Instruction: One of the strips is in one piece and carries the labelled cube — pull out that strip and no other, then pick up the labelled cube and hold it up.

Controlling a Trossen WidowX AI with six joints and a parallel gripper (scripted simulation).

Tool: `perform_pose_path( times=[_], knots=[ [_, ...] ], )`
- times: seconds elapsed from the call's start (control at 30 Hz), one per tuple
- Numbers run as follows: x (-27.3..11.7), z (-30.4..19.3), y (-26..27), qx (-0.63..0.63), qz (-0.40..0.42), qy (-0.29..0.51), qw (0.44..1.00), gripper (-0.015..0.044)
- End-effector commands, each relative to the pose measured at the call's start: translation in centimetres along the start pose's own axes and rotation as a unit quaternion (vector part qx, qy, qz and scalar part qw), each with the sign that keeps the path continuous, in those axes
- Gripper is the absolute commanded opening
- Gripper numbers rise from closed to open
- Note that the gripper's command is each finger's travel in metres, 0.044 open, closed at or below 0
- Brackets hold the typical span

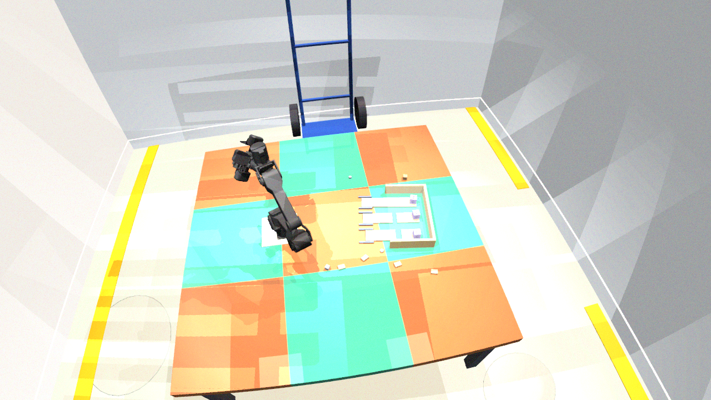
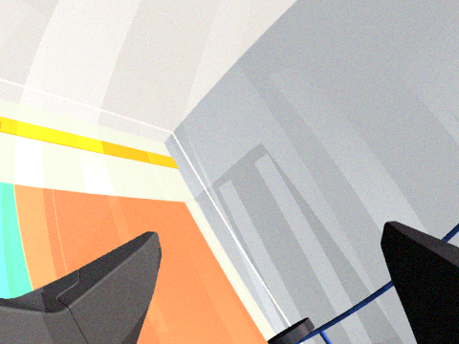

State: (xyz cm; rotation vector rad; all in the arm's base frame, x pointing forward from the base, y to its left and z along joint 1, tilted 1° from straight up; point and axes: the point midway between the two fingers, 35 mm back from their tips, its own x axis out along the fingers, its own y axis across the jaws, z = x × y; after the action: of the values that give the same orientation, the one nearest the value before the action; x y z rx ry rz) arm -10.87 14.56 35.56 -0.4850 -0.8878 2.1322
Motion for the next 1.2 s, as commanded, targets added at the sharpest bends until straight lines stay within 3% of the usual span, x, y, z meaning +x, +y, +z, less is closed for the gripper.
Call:
perform_pose_path(
  times=[0.0,0.27,0.53,0.87,1.17],
  knots=[
    [1.0,-4.2,-2.9,0.063,-0.068,0.099,0.991,0.04],
    [-1.0,-12.9,-8.1,0.177,-0.214,0.261,0.925,0.04],
    [-8.1,-20.8,-11.7,0.283,-0.372,0.38,0.798,0.04],
    [-21.9,-27.2,-11.7,0.384,-0.57,0.454,0.567,0.04],
    [-35.6,-27.8,-6.3,0.428,-0.722,0.446,0.311,0.04]
  ],
)
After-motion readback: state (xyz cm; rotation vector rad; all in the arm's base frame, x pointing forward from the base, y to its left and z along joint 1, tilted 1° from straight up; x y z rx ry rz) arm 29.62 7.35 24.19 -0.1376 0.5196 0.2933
